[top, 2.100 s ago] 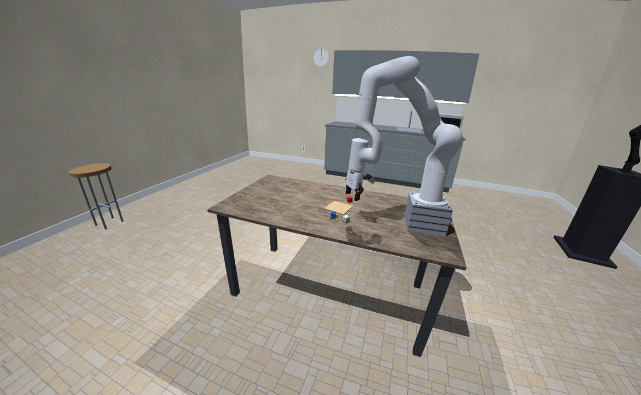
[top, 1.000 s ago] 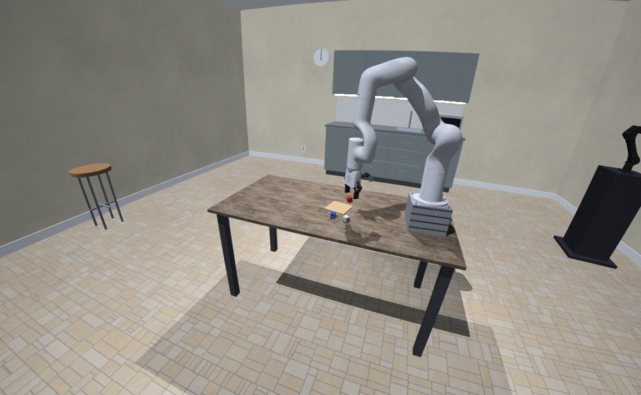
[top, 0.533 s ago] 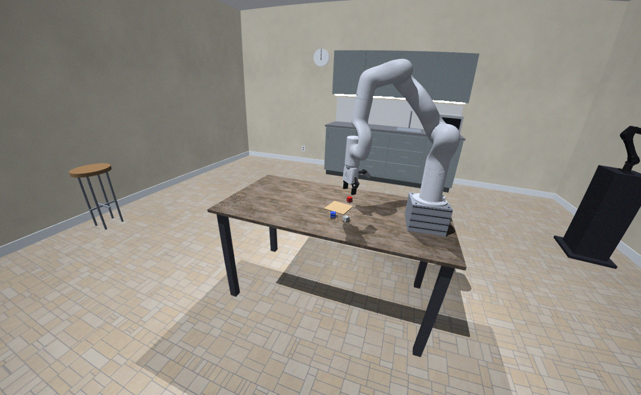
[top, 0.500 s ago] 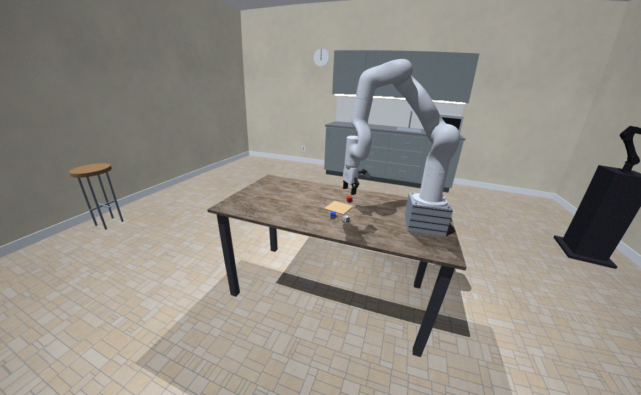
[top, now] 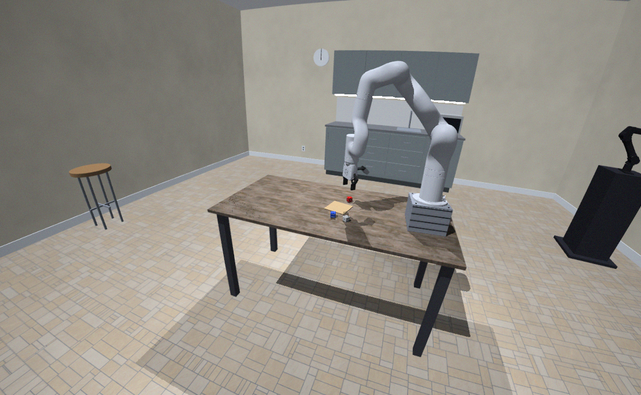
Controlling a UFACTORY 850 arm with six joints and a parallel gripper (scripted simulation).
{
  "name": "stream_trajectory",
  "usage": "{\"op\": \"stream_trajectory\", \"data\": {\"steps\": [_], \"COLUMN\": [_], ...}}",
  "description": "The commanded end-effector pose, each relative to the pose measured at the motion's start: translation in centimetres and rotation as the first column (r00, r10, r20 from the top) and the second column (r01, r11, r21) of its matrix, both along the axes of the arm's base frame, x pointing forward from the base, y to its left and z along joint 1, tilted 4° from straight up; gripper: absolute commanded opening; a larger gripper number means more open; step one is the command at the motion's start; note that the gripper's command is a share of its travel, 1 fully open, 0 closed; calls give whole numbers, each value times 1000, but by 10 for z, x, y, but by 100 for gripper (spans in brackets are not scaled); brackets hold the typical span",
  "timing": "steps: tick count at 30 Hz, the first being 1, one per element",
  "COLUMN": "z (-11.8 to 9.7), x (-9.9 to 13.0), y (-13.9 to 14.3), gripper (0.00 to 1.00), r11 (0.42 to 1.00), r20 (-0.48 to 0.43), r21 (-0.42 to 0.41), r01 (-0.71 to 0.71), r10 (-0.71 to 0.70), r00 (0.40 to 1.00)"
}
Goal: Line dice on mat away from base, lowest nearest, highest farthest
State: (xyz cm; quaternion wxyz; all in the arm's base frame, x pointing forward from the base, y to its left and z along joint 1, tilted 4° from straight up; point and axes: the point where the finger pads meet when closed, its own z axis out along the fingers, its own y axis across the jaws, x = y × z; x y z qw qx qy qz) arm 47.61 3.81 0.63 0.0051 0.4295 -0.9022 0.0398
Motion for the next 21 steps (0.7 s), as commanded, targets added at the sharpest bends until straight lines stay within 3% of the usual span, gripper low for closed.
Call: {"op": "stream_trajectory", "data": {"steps": [1,2,3,7,8,11,12,21], "z": [1,1,3,3,4,4,5,6], "x": [7,7,13,13,17,17,20,22], "y": [-16,-16,-42,-42,-65,-65,-84,-108], "gripper": [100,100,100,100,100,100,100,100], "r11": [1000,1000,1000,1000,1000,1000,1000,1000], "r20": [-10,-10,-10,-10,-10,-10,-10,-9], "r21": [10,10,10,10,10,10,10,10], "r01": [1,1,3,3,5,5,7,8], "r10": [-1,-1,-3,-3,-5,-5,-6,-8], "r00": [1000,1000,1000,1000,1000,1000,1000,1000]}}
